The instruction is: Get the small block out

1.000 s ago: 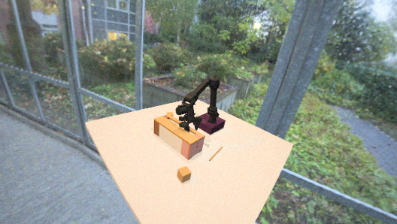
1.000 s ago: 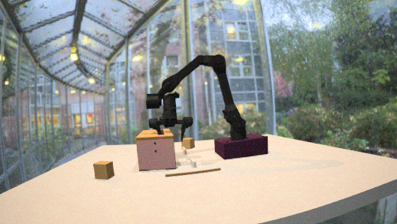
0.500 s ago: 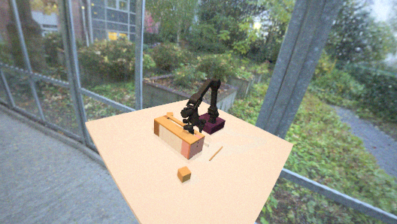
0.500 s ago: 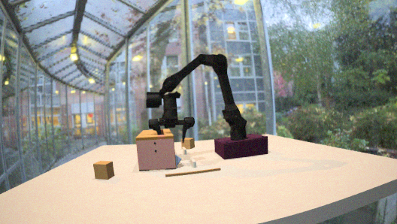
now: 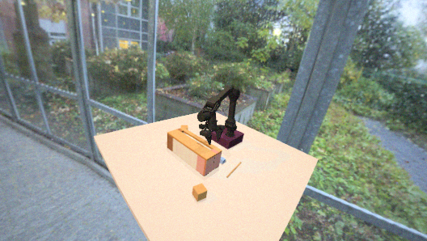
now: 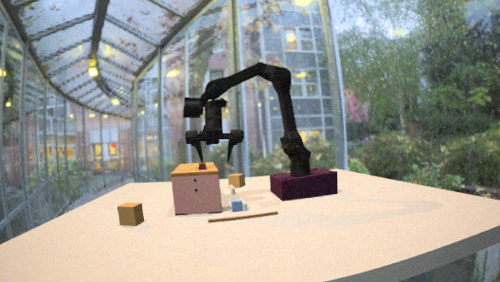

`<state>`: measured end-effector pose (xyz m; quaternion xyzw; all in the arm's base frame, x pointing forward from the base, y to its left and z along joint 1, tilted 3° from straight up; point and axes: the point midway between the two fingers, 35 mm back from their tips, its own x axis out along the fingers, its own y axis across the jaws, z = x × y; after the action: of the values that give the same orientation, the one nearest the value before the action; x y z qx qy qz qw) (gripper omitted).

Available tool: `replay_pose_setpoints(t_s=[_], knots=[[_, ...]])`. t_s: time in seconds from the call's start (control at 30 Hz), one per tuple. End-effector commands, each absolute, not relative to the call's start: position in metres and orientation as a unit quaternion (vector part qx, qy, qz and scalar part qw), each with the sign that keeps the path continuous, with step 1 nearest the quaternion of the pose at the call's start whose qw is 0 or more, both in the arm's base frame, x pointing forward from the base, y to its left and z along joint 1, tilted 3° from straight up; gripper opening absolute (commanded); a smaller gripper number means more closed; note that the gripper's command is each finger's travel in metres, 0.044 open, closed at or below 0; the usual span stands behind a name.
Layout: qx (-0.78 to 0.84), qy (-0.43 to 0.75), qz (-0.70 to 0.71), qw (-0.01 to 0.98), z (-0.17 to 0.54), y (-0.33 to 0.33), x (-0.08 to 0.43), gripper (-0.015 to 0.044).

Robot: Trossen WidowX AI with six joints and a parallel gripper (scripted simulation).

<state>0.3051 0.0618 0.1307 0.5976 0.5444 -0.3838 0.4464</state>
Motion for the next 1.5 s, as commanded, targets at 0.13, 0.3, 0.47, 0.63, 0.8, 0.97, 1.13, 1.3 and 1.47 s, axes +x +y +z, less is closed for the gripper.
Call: replay_pose_setpoints(t_s=[0.13, 0.3, 0.47, 0.63, 0.8, 0.97, 1.13, 1.3, 1.47], knots=[[0.463, 0.593, -0.271, 0.600, 0.133, 0.074, 0.307, 0.0285], [0.265, 0.628, -0.114, 0.723, 0.134, 0.084, 0.302, 0.0285], [0.043, 0.623, 0.047, 0.780, 0.134, 0.093, 0.295, 0.0285], [-0.181, 0.578, 0.195, 0.772, 0.134, 0.100, 0.288, 0.0285], [-0.314, 0.532, 0.274, 0.737, 0.134, 0.105, 0.283, 0.0285], [-0.441, 0.474, 0.345, 0.679, 0.135, 0.109, 0.278, 0.0285], [-0.553, 0.409, 0.405, 0.602, 0.135, 0.113, 0.274, 0.0285], [-0.654, 0.334, 0.452, 0.507, 0.136, 0.117, 0.270, 0.0285], [-0.735, 0.256, 0.487, 0.396, 0.136, 0.120, 0.266, 0.0285]])
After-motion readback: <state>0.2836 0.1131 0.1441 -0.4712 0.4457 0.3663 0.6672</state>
